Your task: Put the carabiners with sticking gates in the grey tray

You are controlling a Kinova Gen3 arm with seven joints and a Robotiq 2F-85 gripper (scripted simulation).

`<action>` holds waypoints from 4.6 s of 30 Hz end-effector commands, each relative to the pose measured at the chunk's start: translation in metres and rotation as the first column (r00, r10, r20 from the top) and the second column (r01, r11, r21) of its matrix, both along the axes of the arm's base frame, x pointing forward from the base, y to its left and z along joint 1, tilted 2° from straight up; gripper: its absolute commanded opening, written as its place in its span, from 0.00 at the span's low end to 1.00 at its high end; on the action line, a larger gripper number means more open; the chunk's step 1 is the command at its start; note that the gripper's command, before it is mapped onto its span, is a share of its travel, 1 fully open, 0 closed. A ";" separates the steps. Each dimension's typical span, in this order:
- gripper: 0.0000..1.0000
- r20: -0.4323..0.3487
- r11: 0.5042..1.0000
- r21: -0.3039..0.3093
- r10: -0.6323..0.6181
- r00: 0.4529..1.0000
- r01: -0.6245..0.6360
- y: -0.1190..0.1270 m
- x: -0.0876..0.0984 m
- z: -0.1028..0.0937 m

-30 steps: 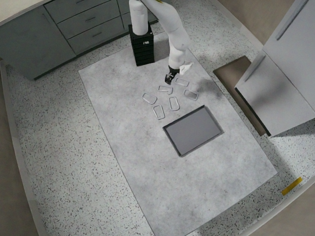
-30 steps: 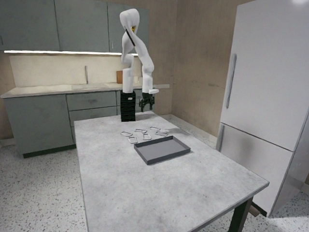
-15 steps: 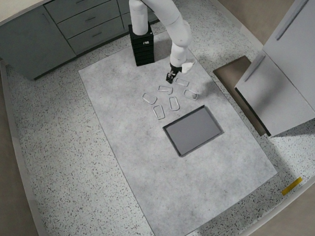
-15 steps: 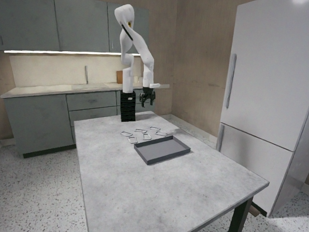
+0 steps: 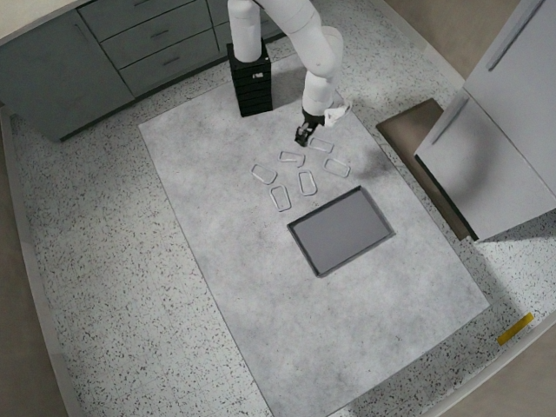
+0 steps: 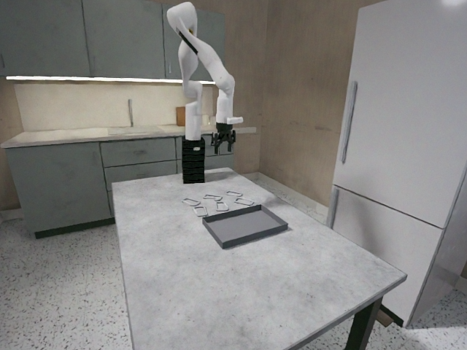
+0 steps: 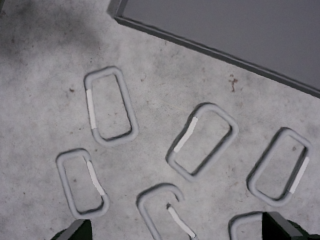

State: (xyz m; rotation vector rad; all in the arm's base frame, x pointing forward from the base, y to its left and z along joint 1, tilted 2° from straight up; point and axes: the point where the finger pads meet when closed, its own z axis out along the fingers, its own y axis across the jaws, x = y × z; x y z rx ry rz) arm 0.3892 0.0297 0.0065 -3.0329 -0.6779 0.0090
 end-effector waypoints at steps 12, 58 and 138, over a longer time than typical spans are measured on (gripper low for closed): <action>1.00 0.004 1.000 -0.003 -0.008 1.000 0.008 -0.016 0.025 0.046; 1.00 -0.003 0.804 0.007 -0.594 0.804 0.594 -0.017 0.024 0.044; 1.00 -0.003 0.805 0.008 -0.593 0.805 0.593 -0.131 0.041 -0.180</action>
